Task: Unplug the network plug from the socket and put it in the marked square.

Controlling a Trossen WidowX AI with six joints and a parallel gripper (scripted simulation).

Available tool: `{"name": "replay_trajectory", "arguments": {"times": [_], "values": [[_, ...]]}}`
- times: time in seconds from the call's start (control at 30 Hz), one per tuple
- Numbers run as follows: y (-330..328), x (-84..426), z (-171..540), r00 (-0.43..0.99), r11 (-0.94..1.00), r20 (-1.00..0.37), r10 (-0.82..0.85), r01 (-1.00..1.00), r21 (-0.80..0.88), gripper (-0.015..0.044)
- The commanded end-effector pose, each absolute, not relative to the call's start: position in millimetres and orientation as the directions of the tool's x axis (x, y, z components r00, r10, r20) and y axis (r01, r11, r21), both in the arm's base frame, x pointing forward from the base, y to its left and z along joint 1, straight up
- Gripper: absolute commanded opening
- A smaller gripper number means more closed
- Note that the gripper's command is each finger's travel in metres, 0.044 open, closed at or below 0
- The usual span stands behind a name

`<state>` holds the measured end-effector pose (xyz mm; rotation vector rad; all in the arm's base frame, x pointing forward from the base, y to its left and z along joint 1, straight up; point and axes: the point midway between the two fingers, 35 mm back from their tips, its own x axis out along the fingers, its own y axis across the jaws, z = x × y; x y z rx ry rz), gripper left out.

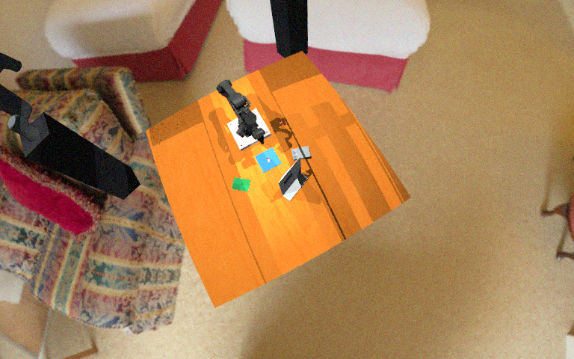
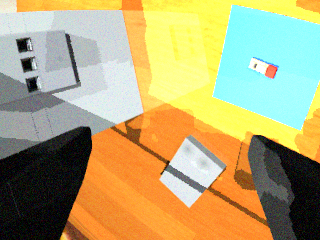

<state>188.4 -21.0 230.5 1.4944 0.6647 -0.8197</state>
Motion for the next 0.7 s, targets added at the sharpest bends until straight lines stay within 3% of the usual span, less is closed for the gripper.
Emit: {"name": "replay_trajectory", "arguments": {"times": [0.0,0.03,0.67], "values": [[-20.2,189.0,231.7,0.582,-0.084,-0.812,-0.055,0.807,0.584,0.0419],[-20.2,189.0,231.7,0.582,-0.084,-0.812,-0.055,0.807,0.584,0.044],[-20.2,189.0,231.7,0.582,-0.084,-0.812,-0.055,0.807,0.584,0.044]]}}
